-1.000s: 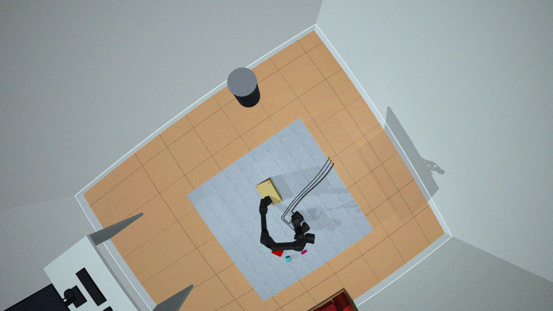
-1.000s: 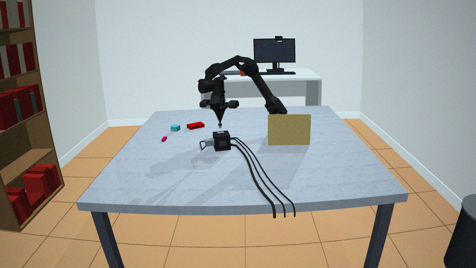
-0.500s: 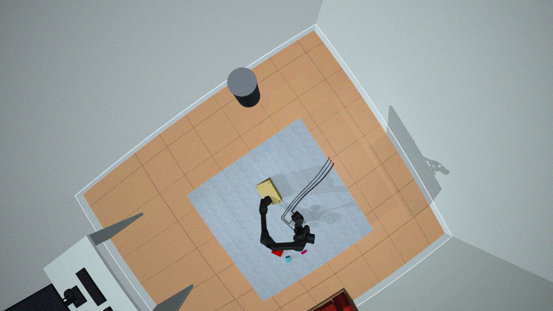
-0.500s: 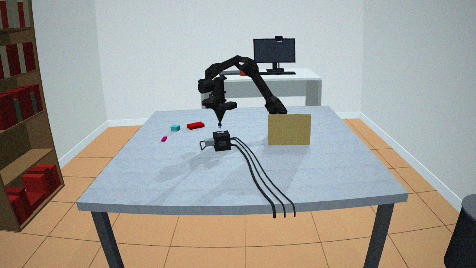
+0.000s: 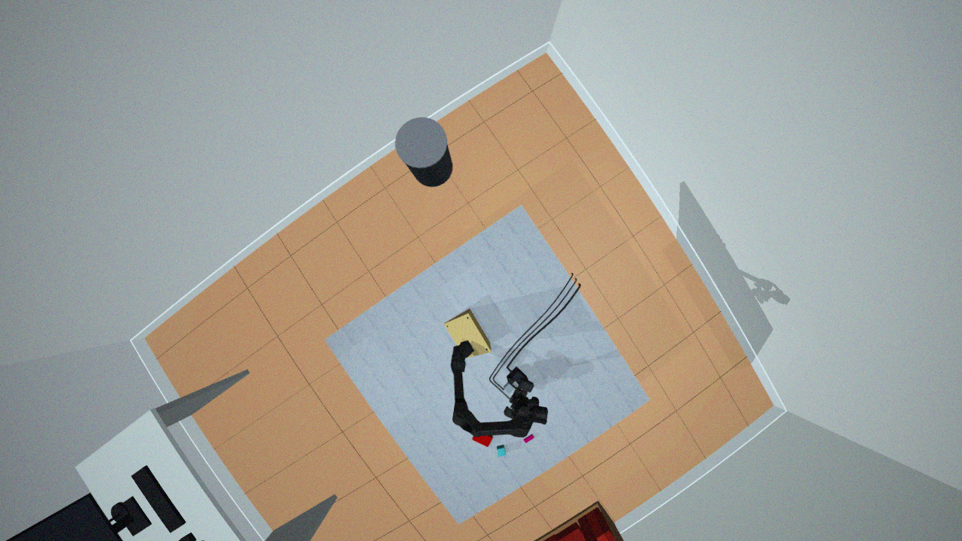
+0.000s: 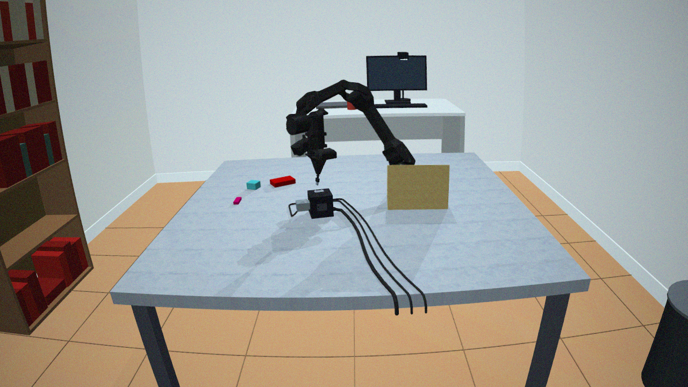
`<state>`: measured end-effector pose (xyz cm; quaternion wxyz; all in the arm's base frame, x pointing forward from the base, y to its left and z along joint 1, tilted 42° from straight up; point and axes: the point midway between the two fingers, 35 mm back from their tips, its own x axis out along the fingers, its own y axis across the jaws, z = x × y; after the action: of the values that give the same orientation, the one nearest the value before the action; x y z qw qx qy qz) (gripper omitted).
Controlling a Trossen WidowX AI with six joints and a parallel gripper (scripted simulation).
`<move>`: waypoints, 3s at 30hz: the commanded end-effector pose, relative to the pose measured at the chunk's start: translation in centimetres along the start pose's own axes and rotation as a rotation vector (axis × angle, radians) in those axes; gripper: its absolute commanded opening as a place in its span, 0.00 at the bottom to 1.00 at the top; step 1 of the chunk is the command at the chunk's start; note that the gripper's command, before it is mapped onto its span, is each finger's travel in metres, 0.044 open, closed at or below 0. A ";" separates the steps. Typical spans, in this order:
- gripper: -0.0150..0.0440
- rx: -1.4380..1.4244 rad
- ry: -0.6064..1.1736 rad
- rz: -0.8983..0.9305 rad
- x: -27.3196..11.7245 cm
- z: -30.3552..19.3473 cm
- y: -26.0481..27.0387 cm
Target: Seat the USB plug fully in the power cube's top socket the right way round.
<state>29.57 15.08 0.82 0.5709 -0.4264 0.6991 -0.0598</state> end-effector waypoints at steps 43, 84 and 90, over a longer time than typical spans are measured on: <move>0.25 1.194 0.001 -0.001 0.0 0.0 0.0; 0.25 1.858 0.001 0.001 0.0 0.0 0.0; 0.25 1.858 0.005 0.006 0.1 0.0 0.0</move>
<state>29.60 15.03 0.78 0.6831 0.2031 0.3701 -0.5960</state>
